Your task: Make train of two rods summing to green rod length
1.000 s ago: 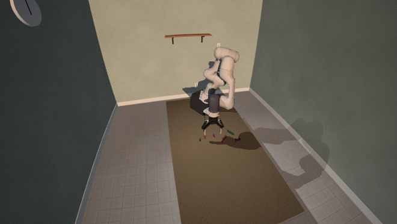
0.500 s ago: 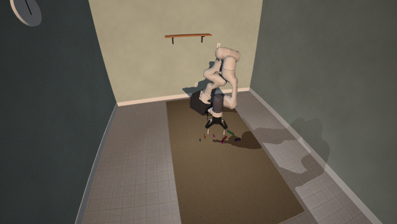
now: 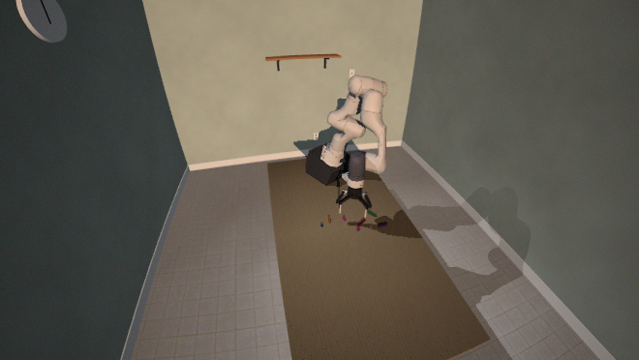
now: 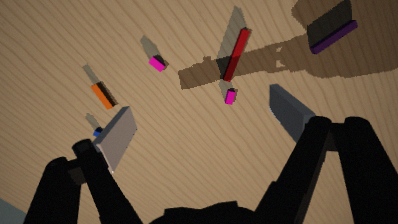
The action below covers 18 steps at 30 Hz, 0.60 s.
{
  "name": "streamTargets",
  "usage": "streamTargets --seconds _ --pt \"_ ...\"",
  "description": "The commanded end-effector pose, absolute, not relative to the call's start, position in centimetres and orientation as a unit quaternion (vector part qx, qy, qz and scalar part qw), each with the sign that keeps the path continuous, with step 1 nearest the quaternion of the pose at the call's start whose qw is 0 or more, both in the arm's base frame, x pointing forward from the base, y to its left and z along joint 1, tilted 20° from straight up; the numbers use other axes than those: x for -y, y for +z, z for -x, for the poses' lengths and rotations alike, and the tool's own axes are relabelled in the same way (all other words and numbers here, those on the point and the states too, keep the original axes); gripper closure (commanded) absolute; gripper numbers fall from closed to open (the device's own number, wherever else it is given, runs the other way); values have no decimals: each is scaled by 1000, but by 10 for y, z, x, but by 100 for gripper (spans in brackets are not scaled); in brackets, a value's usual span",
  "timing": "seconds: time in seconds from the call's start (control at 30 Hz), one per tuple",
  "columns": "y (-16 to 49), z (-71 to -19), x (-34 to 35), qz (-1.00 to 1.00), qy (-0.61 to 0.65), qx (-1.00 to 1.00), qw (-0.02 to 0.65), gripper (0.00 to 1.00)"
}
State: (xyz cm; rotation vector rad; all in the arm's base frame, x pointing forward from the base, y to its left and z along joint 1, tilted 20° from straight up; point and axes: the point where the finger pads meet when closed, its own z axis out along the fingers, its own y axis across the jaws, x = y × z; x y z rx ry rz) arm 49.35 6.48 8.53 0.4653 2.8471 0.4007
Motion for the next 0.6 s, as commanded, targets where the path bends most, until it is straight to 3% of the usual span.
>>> streamTargets --seconds 0.0,0.57 --pt "87 -493 -71 -240 130 -957 99 0" --pt "92 -487 -109 -337 143 -926 88 0"
